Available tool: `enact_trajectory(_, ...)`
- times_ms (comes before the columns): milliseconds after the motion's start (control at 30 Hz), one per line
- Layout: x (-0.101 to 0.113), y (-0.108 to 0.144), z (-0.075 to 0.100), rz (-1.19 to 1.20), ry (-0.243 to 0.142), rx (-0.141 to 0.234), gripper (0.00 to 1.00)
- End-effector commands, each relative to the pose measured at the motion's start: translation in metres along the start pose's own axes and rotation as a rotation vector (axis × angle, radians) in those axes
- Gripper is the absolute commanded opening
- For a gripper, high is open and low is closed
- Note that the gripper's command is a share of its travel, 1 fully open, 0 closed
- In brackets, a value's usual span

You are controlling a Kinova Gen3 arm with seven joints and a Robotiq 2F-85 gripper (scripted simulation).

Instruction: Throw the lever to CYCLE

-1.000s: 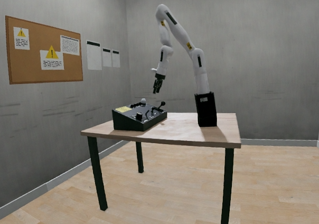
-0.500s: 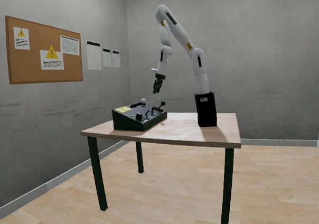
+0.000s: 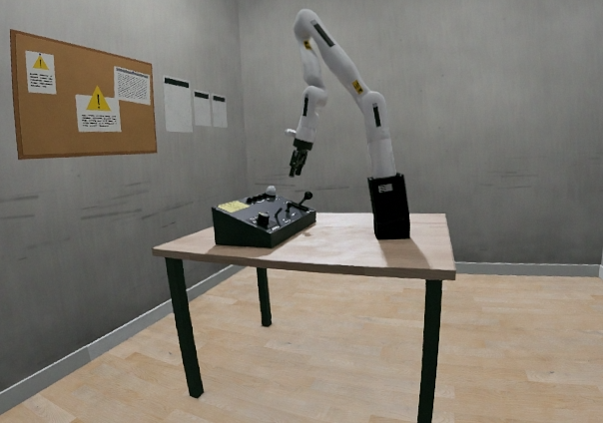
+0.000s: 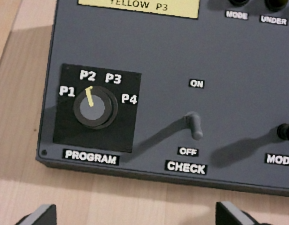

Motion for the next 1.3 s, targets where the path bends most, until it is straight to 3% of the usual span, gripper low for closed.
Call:
enact_trajectory(0, 0.0, 0.0, 0.0, 0.0, 0.002, -0.001, 1.0)
enact_trajectory(867, -0.001, 0.002, 0.0, 0.0, 0.001, -0.001, 1.0)
enact_trajectory(1267, -0.017, 0.04, -0.008, -0.005, -0.009, -0.011, 1.0)
Point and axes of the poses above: the point where the finger pads meet when closed, its own z axis back along the fingers, its own y axis across the jaws, x = y × z, the point moved 8 cm from there along z, back along the fingers, and after that the axes turned 9 degrees about -z, right-handed, at the moved point
